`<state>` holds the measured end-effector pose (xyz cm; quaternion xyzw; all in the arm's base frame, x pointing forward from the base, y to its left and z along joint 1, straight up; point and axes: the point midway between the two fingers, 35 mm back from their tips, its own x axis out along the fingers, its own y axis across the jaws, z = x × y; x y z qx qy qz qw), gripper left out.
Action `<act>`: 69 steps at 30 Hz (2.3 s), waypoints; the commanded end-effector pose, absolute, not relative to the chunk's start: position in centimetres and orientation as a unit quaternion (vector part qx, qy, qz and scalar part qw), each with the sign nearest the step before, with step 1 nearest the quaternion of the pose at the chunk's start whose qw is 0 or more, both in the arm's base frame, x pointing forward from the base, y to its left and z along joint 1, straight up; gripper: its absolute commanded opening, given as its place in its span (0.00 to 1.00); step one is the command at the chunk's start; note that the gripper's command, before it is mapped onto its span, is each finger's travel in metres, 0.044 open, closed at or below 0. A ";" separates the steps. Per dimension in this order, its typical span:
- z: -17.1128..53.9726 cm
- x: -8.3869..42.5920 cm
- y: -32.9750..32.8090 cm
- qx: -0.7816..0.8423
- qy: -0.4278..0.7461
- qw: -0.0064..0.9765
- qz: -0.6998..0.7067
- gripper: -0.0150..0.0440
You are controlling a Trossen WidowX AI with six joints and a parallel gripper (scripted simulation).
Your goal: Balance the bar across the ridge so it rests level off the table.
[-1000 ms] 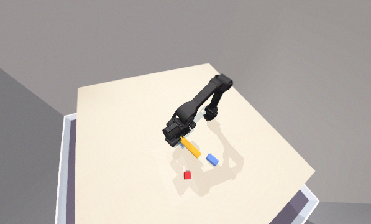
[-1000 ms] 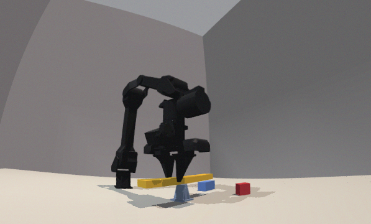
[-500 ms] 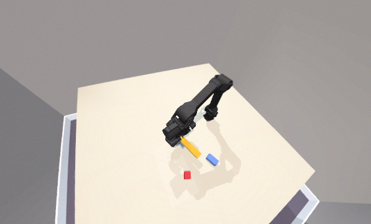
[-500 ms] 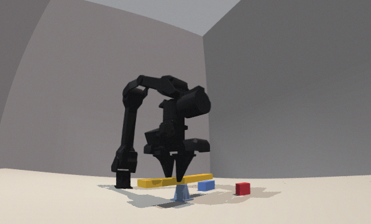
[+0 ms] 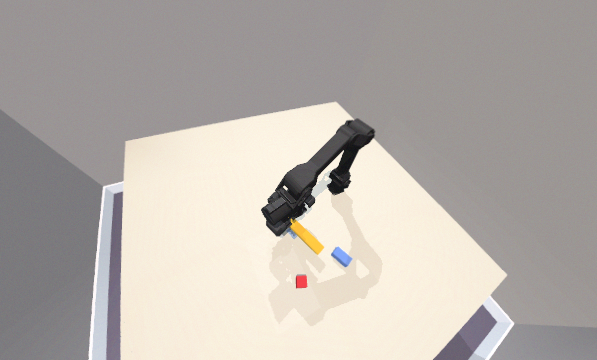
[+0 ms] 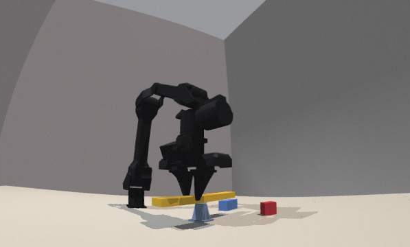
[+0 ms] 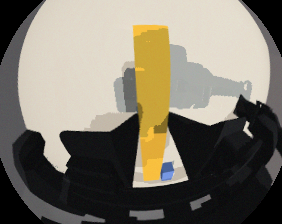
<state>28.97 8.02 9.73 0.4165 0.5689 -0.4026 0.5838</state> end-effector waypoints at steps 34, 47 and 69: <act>9.8 29.0 8.0 0.416 0.569 0.584 -0.403 0.25; 9.8 29.0 8.0 0.416 0.569 0.584 -0.403 0.25; 9.8 29.0 8.0 0.416 0.569 0.584 -0.403 0.54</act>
